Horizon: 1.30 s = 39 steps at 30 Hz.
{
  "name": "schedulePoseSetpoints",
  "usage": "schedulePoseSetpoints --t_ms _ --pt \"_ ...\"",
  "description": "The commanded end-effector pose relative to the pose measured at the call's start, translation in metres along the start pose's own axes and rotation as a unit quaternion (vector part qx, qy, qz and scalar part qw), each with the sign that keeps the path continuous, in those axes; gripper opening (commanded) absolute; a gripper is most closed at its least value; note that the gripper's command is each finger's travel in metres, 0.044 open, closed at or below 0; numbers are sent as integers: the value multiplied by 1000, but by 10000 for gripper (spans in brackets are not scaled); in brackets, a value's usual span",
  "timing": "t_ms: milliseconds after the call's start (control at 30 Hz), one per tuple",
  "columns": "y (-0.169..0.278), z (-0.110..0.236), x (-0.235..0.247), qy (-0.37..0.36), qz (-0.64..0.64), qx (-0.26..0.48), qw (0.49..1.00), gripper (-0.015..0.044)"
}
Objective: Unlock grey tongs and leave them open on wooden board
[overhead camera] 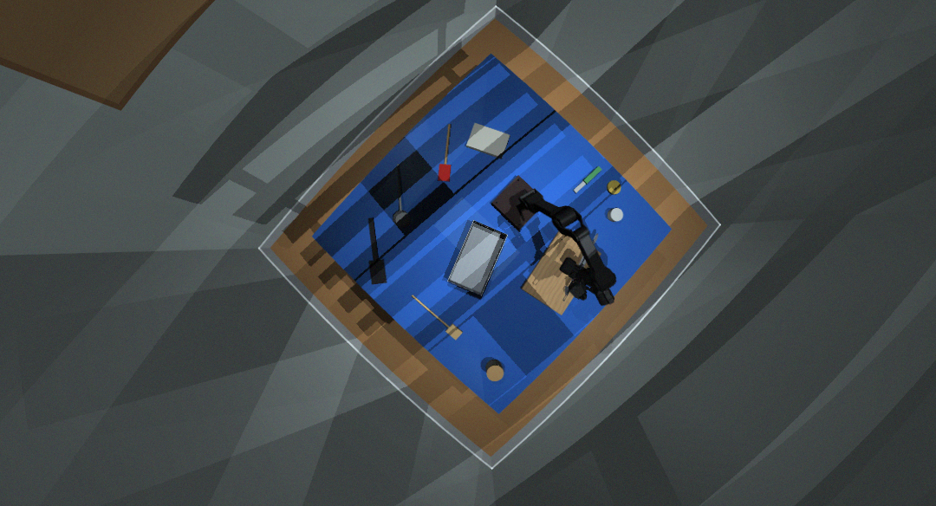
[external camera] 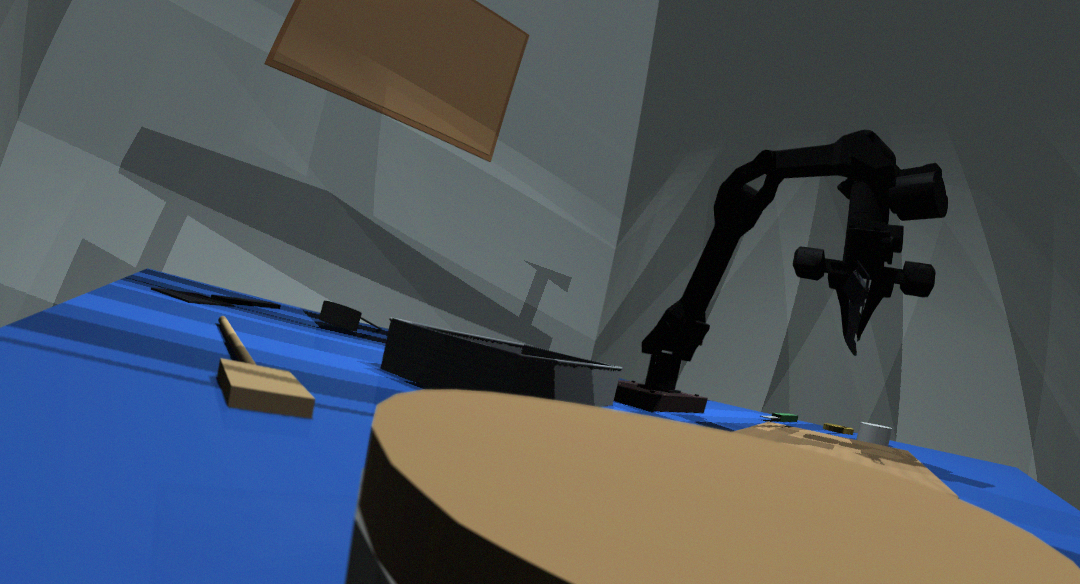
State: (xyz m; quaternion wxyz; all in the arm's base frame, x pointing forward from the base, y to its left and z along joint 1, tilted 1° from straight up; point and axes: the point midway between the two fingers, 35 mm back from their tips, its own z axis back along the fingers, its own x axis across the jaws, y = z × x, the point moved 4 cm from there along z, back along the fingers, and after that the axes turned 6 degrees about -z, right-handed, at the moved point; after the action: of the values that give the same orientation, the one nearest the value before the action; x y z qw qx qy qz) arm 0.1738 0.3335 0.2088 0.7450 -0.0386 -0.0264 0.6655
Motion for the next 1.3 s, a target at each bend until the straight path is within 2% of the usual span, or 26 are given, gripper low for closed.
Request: schedulePoseSetpoints --t_ms 0,400,1267 --pt "-3 3 1 -15 2 36 999 -150" --pt "-3 0 2 -15 2 36 999 -150" --pt "-2 -42 8 -15 2 35 999 -150"
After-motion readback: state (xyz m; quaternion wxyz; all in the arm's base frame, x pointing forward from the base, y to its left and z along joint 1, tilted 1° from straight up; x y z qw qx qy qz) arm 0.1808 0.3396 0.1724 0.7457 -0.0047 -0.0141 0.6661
